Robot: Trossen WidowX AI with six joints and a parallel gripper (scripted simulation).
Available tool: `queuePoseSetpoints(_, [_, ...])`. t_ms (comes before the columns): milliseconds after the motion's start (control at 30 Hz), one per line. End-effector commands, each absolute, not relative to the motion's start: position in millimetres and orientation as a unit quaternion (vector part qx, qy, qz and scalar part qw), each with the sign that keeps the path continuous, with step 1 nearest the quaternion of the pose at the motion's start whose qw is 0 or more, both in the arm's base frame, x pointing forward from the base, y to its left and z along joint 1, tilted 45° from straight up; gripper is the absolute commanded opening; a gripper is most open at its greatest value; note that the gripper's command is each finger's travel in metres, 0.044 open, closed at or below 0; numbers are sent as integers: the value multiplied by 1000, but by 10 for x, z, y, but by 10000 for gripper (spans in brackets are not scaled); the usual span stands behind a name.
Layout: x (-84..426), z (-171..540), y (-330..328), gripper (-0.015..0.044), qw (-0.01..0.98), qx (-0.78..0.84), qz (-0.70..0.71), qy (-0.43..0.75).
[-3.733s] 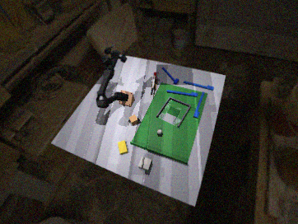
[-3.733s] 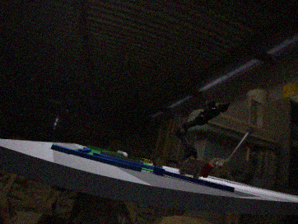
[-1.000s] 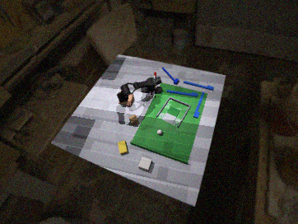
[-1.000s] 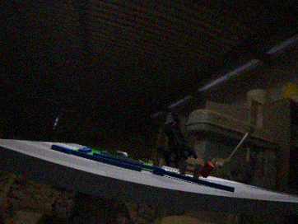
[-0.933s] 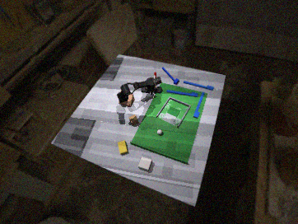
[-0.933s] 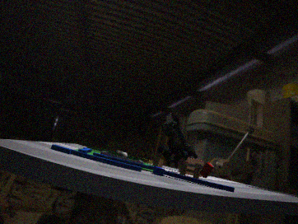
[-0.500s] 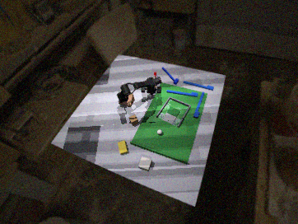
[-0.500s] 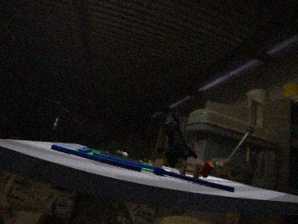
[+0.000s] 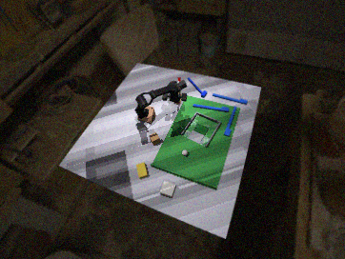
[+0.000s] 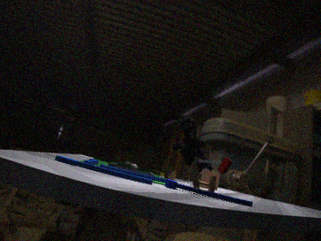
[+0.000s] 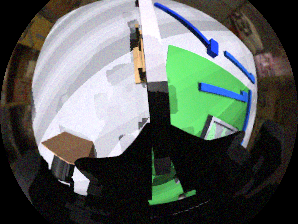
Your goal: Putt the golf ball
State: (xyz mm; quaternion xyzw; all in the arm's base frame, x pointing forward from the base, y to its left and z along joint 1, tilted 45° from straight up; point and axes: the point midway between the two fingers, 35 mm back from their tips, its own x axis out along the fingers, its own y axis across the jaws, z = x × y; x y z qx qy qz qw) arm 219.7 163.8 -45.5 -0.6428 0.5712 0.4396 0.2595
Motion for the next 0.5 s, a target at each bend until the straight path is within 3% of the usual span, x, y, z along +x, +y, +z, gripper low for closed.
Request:
queuePoseSetpoints(0, [2172, -283, 1799, 0, 266, -641, 442, 568])
queuePoseSetpoints(133, [2209, -308, 1721, 0, 270, -642, 433, 573])
queuePoseSetpoints(467, [2560, 282, 1340, 0, 394, -597, 309, 627])
